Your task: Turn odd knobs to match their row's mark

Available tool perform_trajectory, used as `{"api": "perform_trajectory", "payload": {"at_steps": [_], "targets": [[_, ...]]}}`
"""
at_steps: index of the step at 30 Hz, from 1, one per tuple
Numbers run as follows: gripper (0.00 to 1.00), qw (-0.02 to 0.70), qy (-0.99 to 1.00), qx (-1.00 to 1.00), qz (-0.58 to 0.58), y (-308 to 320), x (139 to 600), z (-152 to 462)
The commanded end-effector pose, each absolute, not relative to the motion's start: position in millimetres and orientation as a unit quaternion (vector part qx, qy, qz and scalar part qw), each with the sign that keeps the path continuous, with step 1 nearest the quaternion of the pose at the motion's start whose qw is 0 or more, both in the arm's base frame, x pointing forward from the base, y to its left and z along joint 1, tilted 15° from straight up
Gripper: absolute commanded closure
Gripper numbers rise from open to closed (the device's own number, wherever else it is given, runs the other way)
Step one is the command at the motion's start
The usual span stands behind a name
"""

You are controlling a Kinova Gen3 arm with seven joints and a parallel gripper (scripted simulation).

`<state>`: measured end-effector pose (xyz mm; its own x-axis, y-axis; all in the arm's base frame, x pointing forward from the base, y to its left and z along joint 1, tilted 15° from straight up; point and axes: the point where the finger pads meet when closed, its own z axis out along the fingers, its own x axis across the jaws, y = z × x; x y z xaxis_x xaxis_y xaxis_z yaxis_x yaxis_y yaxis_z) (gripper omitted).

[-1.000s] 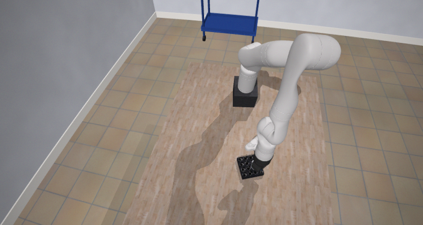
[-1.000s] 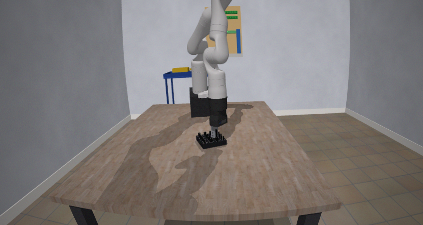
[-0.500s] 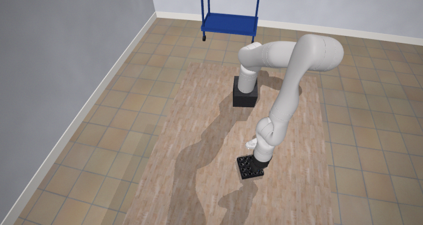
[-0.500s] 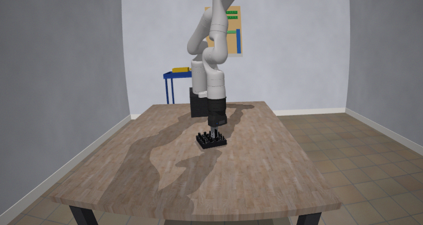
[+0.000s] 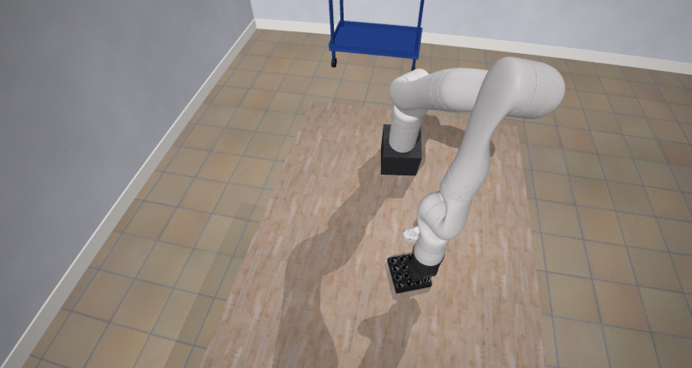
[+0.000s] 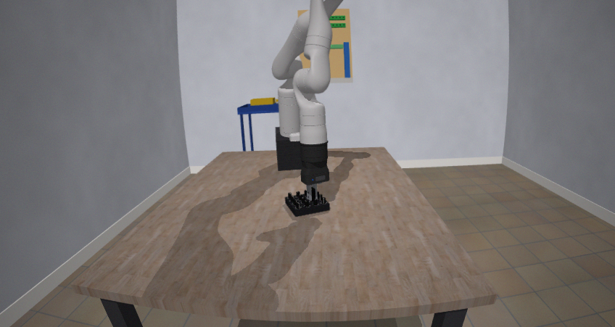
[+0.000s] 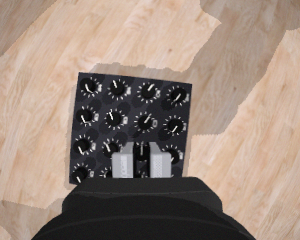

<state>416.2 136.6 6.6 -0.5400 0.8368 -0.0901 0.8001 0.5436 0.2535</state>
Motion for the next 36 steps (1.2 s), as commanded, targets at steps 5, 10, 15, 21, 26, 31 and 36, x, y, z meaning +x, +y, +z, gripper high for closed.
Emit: {"api": "perform_trajectory", "payload": {"at_steps": [5,10,15,21,26,31,36], "targets": [[0.70,0.096,0.859,0.494,0.094,139.7,416.9,6.2],[0.70,0.095,0.850,0.508,0.096,139.6,416.7,6.2],[0.70,0.094,0.845,0.518,0.097,139.5,416.5,6.1],[0.70,0.093,0.842,0.523,0.097,139.4,416.4,6.0],[0.70,0.093,0.840,0.526,0.097,139.4,416.4,6.0],[0.70,0.092,0.839,0.527,0.097,139.4,416.4,6.0],[0.70,0.092,0.839,0.527,0.097,139.4,416.4,6.0]]}}
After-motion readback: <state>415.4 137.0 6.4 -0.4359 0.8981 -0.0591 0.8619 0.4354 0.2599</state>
